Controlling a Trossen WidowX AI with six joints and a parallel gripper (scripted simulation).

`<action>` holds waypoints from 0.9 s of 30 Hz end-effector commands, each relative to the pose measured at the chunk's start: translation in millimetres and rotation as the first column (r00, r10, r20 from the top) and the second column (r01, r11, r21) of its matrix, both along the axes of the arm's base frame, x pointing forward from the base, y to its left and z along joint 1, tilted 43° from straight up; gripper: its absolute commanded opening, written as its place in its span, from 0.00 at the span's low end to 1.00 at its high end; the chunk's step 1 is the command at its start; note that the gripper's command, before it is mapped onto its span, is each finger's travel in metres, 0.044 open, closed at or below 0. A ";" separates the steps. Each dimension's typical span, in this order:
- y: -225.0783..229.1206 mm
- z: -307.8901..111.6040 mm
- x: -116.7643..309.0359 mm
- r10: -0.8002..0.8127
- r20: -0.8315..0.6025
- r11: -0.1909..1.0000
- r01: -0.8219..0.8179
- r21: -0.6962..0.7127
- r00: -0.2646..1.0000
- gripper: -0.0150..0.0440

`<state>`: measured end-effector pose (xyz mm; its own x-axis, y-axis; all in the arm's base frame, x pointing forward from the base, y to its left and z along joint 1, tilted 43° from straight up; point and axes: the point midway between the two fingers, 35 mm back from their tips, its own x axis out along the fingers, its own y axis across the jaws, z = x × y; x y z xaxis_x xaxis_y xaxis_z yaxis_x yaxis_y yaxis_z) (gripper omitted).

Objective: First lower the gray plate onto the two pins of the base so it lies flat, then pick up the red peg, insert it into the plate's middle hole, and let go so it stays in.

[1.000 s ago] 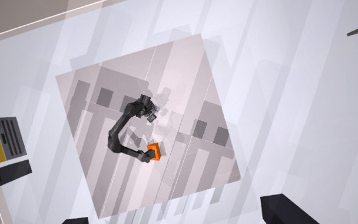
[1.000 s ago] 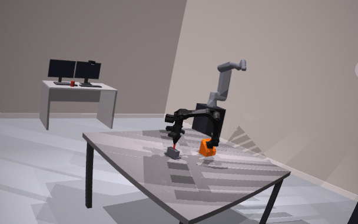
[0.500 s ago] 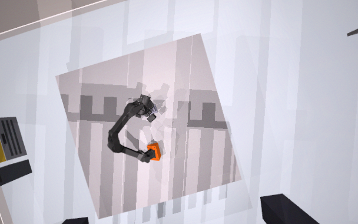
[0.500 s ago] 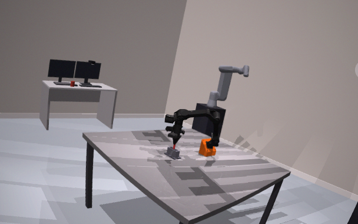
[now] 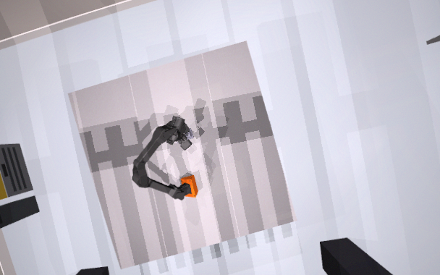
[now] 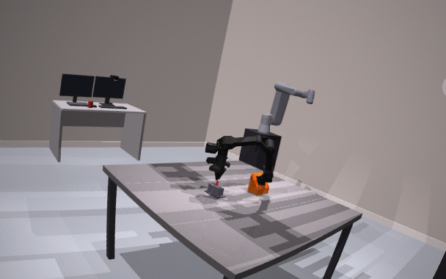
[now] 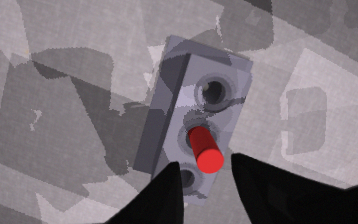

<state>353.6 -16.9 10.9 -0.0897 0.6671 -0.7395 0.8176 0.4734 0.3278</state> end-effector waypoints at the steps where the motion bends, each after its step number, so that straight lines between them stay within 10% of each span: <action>1: -0.1 0.0 -0.1 0.000 0.000 1.000 0.000 0.000 1.000 0.51; 27: -8.4 9.0 0.1 -0.010 -0.005 1.000 0.010 0.003 1.000 0.51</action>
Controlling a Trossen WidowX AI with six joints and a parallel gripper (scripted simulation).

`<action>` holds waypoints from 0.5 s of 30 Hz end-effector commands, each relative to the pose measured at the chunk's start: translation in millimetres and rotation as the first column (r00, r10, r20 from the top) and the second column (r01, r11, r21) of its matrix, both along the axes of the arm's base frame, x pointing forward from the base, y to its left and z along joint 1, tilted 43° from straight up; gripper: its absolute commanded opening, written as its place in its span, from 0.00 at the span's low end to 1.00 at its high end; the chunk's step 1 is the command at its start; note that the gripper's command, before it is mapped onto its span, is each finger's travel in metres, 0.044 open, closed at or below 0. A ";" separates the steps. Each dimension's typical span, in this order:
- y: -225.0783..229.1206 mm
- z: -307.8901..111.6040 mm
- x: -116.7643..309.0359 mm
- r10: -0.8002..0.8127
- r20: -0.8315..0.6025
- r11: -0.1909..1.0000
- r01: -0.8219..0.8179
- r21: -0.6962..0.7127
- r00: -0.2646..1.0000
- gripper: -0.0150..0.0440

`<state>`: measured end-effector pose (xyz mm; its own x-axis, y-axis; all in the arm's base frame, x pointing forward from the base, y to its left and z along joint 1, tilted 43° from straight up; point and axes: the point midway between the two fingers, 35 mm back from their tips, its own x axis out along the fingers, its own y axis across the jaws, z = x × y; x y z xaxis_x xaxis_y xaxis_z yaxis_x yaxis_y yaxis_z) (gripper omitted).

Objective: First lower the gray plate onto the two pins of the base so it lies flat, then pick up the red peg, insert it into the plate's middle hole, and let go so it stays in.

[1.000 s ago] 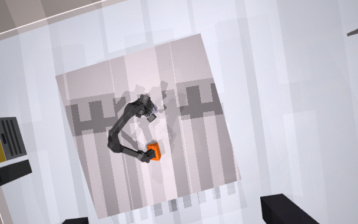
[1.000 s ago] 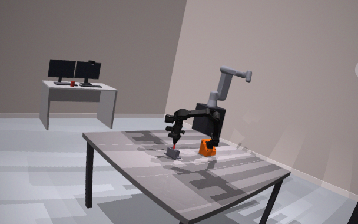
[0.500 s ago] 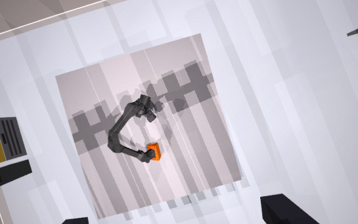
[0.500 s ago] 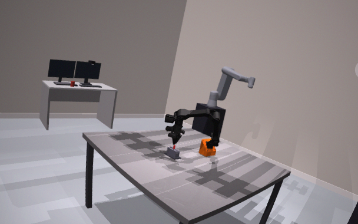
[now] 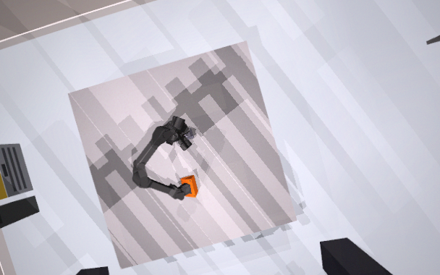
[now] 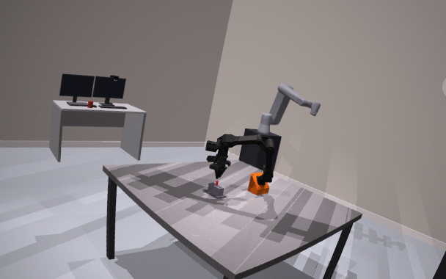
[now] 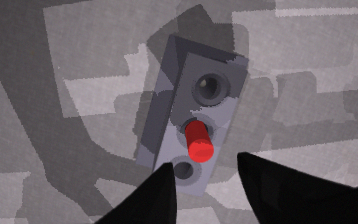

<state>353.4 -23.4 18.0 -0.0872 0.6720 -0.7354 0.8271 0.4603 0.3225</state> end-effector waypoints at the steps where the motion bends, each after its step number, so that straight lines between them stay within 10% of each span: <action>1: -2.2 2.4 0.3 0.004 0.005 1.000 -0.004 -0.002 1.000 0.51; 15: -6.6 9.4 0.8 0.004 0.004 1.000 -0.004 -0.002 1.000 0.51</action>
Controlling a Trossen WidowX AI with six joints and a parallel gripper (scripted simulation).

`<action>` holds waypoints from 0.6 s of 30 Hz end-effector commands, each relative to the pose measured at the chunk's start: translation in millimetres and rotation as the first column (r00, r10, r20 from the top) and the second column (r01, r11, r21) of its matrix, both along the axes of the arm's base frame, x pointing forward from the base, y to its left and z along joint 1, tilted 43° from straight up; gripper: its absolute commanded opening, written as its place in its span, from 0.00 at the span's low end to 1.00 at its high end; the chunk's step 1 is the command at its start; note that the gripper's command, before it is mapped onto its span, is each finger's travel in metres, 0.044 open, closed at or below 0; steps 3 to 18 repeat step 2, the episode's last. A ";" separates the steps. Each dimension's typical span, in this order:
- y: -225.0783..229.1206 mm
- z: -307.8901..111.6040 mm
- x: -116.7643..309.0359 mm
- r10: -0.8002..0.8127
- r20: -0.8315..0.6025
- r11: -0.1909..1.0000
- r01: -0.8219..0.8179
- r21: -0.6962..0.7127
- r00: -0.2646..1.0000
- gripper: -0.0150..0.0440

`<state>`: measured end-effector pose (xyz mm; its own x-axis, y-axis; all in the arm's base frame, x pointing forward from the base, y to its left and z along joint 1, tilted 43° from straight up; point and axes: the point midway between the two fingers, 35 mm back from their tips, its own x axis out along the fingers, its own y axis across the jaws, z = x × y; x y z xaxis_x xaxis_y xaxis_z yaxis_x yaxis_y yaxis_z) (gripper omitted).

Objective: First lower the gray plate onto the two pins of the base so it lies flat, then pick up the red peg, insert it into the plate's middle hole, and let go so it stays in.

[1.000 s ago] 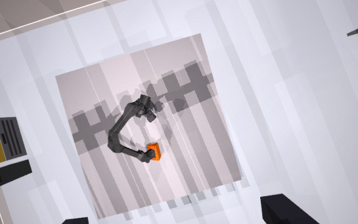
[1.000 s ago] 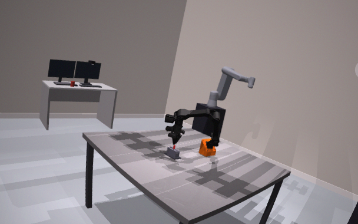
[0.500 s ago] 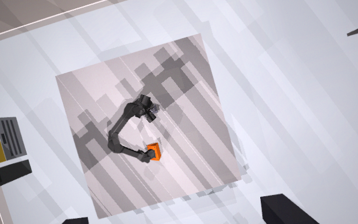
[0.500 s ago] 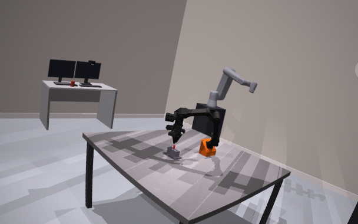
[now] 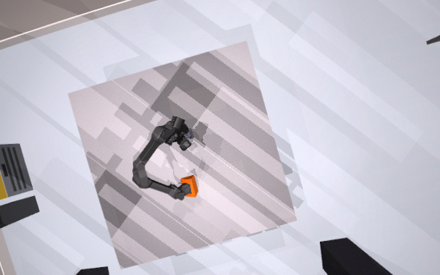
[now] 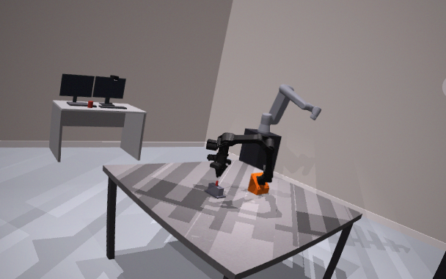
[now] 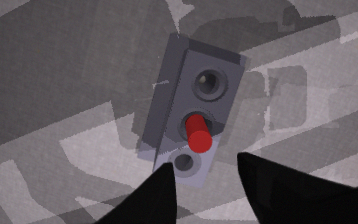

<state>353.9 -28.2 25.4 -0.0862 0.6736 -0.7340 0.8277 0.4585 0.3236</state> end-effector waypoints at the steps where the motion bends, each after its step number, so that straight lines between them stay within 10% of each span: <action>1: -2.2 2.5 0.3 0.006 0.004 1.000 -0.006 -0.004 1.000 0.51; 18: -2.5 3.0 0.4 0.006 0.004 1.000 -0.006 -0.004 1.000 0.51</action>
